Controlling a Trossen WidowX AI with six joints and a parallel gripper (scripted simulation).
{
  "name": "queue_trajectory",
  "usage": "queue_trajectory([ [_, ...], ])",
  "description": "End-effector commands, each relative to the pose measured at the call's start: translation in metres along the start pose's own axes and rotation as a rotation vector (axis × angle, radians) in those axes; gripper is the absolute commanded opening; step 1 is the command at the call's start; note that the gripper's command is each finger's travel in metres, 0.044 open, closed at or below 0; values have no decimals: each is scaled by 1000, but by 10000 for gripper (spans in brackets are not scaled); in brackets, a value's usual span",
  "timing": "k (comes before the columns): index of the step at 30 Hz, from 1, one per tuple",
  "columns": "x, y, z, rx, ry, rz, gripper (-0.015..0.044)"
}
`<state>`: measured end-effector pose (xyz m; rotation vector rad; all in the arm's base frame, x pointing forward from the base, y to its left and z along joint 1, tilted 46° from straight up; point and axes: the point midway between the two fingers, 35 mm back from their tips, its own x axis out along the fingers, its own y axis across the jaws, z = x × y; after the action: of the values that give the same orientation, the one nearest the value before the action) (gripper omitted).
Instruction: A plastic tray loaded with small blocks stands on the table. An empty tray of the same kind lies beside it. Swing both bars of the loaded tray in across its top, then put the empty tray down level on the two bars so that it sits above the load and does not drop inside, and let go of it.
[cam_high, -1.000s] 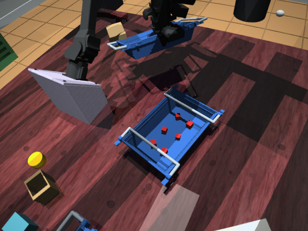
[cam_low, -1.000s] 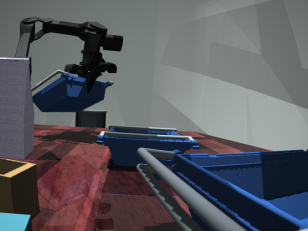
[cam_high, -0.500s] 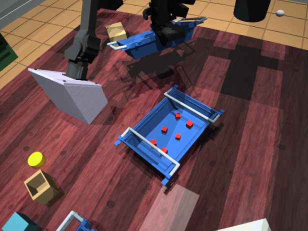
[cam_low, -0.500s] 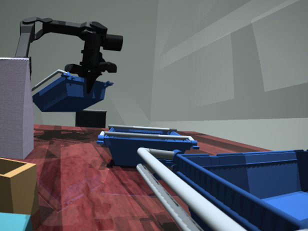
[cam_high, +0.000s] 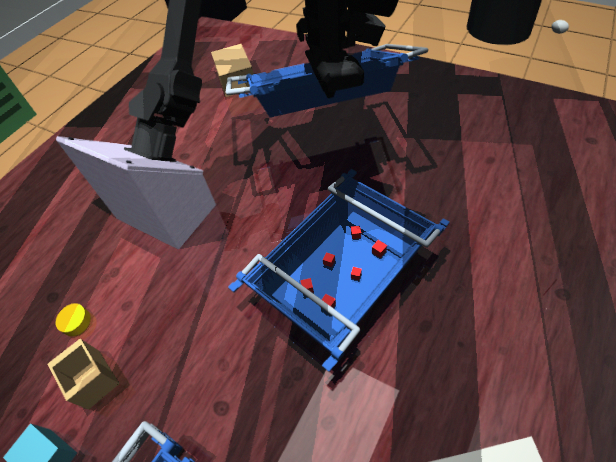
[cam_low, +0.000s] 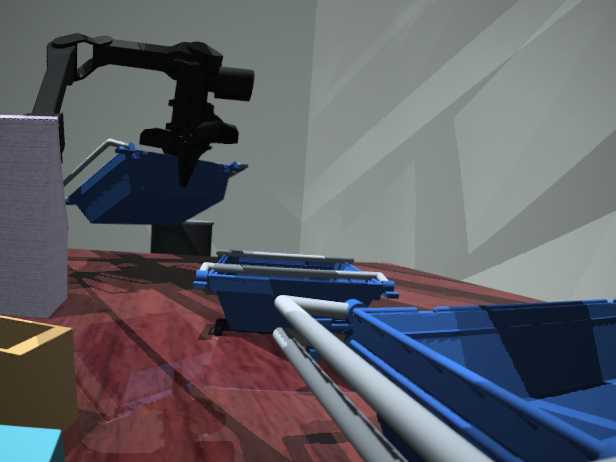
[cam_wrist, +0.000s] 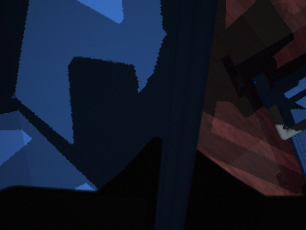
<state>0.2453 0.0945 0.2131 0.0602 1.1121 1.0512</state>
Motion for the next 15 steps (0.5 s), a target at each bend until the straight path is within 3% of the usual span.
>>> queue_trajectory([
  [1,-4,-6,1,73,-7,-6,0],
  [15,-6,-28,1,317,-5,-14,0],
])
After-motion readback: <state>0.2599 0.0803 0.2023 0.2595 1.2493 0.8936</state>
